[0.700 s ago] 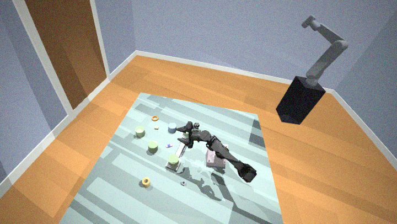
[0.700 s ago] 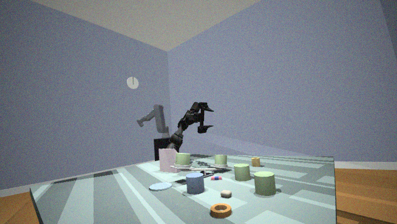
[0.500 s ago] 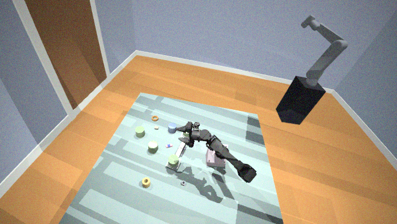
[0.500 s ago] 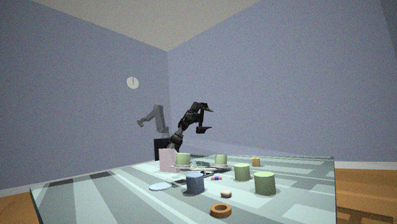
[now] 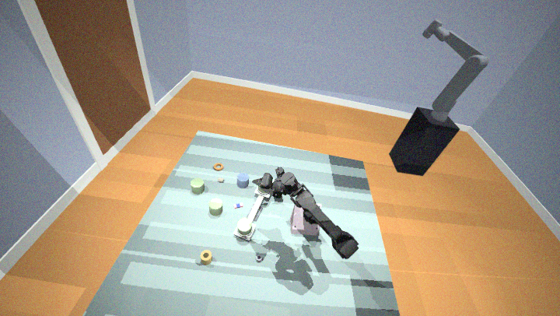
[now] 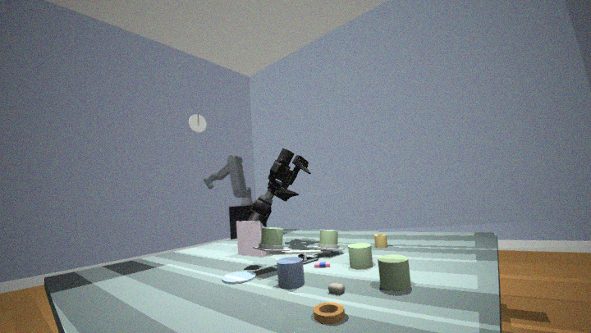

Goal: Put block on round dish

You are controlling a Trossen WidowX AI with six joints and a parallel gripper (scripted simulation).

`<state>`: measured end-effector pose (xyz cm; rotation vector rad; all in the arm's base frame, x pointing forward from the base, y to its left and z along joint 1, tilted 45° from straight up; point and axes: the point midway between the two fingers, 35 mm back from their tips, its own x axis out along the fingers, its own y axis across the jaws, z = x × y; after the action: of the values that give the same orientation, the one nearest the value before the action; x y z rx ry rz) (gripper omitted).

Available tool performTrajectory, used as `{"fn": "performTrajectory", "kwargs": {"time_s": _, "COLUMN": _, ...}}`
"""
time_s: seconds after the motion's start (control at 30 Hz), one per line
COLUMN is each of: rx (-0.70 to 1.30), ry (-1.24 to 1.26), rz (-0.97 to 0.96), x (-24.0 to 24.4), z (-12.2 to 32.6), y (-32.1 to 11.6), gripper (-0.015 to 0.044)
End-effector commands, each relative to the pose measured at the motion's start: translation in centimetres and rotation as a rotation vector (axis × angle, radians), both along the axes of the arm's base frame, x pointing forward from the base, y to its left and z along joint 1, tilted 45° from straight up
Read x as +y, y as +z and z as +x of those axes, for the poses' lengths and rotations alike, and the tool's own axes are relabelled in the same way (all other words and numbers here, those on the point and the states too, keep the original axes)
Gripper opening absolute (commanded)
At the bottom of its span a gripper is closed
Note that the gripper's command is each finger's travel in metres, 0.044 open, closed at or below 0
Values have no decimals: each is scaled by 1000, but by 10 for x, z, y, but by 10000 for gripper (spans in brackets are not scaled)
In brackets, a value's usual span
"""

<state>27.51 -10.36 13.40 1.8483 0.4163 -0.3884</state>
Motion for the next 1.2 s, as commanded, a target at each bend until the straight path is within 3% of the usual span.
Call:
{"fn": "performTrajectory", "kwargs": {"time_s": 0.0, "rx": 47, "ry": 77, "rz": -109, "x": -5, "z": -9, "y": -9, "gripper": 440}}
{"fn": "performTrajectory", "kwargs": {"time_s": 0.57, "rx": 143, "ry": 490, "rz": -481, "x": -6, "z": -55, "y": -35, "gripper": 440}}
{"fn": "performTrajectory", "kwargs": {"time_s": 1.17, "rx": 4, "ry": 876, "rz": -746, "x": 9, "z": -95, "y": -30, "gripper": 440}}
